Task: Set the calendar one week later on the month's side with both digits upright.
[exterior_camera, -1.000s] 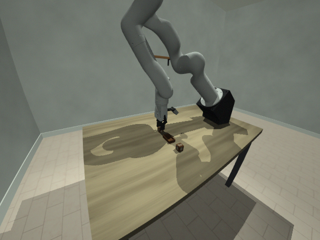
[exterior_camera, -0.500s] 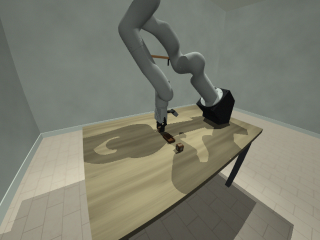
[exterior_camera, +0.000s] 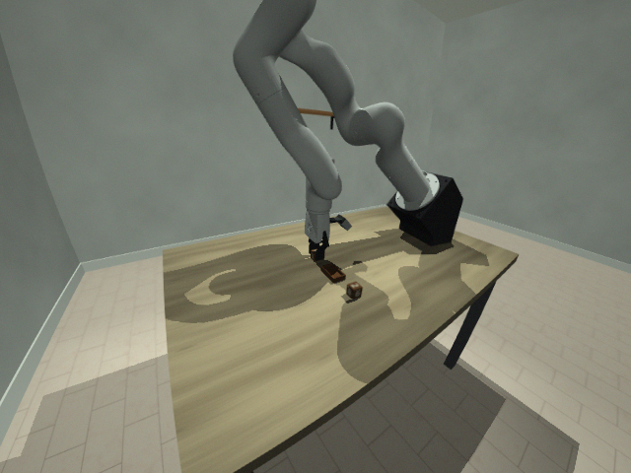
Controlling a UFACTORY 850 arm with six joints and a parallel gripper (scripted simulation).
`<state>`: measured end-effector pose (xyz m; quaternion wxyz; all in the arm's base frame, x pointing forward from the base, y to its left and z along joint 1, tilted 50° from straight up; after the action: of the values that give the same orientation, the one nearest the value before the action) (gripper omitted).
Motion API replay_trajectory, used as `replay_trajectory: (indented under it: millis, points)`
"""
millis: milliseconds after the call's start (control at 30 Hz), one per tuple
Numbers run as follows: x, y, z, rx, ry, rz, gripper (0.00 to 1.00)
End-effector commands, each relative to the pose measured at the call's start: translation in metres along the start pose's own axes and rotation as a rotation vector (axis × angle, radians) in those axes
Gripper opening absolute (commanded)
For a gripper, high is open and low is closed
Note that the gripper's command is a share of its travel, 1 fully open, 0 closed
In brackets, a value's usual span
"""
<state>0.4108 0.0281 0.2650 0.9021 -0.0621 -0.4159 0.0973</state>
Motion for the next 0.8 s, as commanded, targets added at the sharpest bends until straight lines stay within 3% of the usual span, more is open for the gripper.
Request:
replay_trajectory:
  millis: [0,567,600,767]
  points:
    - [0.0001,0.0000,0.0001,0.000,0.000,0.000,0.49]
    - [0.0001,0.0000,0.0001,0.000,0.000,0.000,0.49]
    - [0.0001,0.0000,0.0001,0.000,0.000,0.000,0.29]
    - [0.0001,0.0000,0.0001,0.000,0.000,0.000,0.29]
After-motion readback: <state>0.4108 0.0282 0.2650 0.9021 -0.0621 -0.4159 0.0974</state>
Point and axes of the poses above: the point where the finger pads meet when closed, its own z axis back along the fingers, its own y axis across the jaws, x = y × z, the point moved 4 cm from there along z, back along the fingers, and after that the axes turned 9 degrees about z, right-handed, at the moved point
